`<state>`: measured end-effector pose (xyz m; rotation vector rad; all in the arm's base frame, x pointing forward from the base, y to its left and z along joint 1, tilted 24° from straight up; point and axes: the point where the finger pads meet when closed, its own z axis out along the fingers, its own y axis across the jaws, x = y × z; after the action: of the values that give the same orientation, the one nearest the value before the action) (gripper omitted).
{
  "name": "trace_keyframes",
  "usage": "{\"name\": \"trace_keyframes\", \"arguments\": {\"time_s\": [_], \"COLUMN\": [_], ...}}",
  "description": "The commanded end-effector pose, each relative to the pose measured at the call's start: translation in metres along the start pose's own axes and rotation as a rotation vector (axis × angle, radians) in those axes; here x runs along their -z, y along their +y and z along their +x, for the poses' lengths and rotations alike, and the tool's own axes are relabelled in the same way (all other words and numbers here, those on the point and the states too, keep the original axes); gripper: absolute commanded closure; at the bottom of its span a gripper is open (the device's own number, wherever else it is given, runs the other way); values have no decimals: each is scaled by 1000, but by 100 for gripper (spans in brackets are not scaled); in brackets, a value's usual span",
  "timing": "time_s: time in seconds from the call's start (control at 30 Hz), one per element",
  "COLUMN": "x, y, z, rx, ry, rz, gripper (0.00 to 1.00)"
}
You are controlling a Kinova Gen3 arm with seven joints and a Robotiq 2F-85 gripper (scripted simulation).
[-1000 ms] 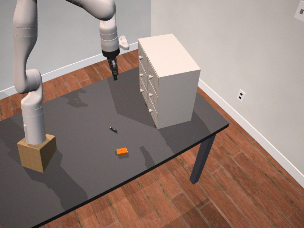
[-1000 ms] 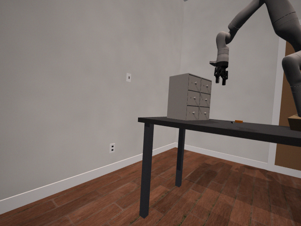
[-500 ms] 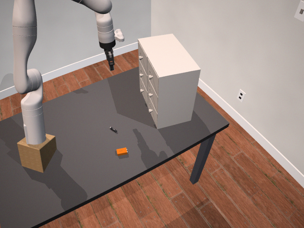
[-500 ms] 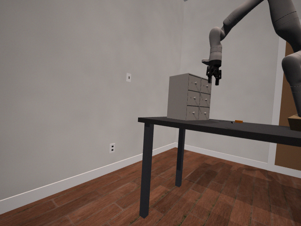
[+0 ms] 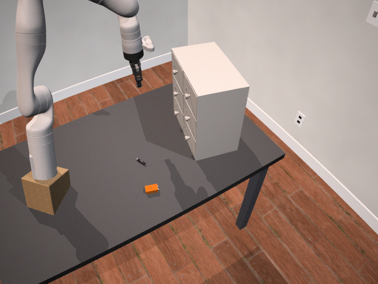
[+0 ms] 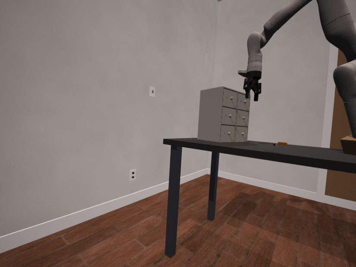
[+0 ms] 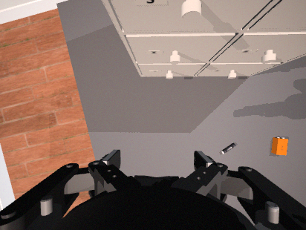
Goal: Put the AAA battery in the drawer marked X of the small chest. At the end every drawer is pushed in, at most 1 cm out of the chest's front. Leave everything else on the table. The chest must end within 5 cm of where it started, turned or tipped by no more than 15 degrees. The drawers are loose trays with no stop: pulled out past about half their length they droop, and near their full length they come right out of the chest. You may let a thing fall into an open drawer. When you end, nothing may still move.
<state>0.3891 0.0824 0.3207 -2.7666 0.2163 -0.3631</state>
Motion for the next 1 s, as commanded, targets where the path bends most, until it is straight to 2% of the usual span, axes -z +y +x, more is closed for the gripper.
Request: {"name": "trace_keyframes", "arguments": {"time_s": [0.0,0.23,0.6,0.67,0.97], "x": [0,-3,-13,-13,-25], "y": [0,0,0,0,0], "z": [0,3,10,10,21], "rx": [0,-1,0,0,-1], "ry": [7,32,137,137,266], "rz": [-2,-2,-1,-1,-2], "gripper": [0,0,0,0,0]}}
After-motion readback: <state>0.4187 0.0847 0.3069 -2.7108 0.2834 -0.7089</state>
